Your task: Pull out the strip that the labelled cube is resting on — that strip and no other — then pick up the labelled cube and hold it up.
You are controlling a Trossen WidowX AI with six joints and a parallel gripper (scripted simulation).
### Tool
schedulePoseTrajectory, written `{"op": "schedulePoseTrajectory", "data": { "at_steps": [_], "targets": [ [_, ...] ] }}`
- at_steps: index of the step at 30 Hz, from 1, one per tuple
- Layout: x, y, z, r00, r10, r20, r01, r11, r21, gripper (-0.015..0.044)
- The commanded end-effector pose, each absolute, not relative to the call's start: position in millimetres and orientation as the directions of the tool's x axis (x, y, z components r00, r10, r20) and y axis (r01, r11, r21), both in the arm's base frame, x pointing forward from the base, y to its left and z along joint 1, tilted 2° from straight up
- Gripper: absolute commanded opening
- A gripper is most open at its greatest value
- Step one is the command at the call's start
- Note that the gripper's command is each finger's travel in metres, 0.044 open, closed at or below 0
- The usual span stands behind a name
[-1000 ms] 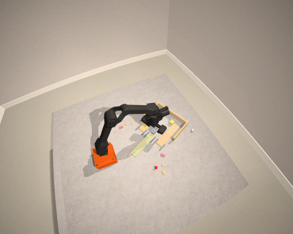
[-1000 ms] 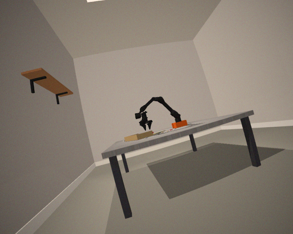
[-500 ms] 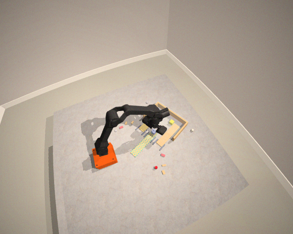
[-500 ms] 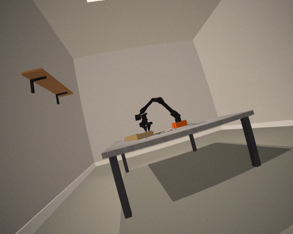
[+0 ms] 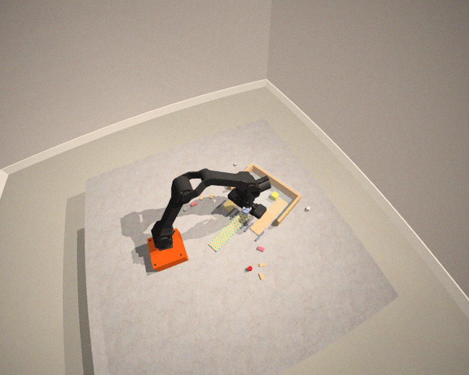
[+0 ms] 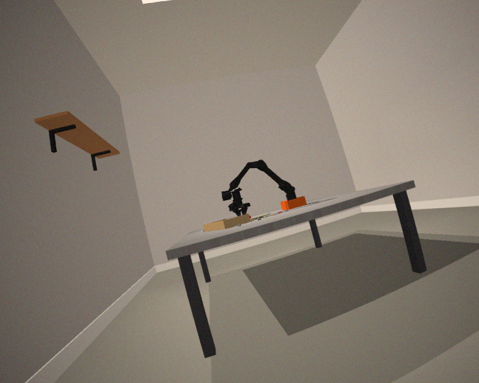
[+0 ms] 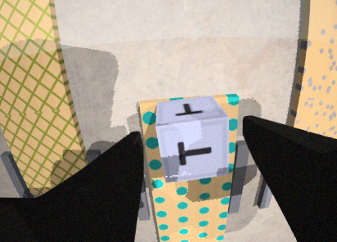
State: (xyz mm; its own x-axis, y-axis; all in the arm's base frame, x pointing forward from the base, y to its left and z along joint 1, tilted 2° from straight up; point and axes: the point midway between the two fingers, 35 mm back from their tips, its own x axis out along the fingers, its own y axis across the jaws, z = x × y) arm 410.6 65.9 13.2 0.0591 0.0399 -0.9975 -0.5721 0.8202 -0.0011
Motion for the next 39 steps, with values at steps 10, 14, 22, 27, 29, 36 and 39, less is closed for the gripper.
{"op": "schedulePoseTrajectory", "data": {
  "at_steps": [10,14,22,27,29,36,39],
  "targets": [
    [409.4,66.1,3.6,0.053,0.039,-0.998,-0.572,0.82,0.001,0.0198],
    [409.4,66.1,3.6,0.053,0.039,-0.998,-0.572,0.82,0.001,0.0132],
    [408.8,66.0,4.1,0.053,0.039,-0.998,-0.572,0.82,0.001,0.002],
    [393.1,63.1,16.2,0.052,0.038,-0.998,-0.571,0.821,0.002,0.0],
    [385.5,61.8,21.4,0.051,0.037,-0.998,-0.57,0.821,0.002,0.0],
    [358.0,56.9,37.3,0.048,0.035,-0.998,-0.568,0.823,0.002,0.0],
    [348.6,55.3,41.8,0.046,0.034,-0.998,-0.567,0.823,0.002,0.0]
  ]
}}
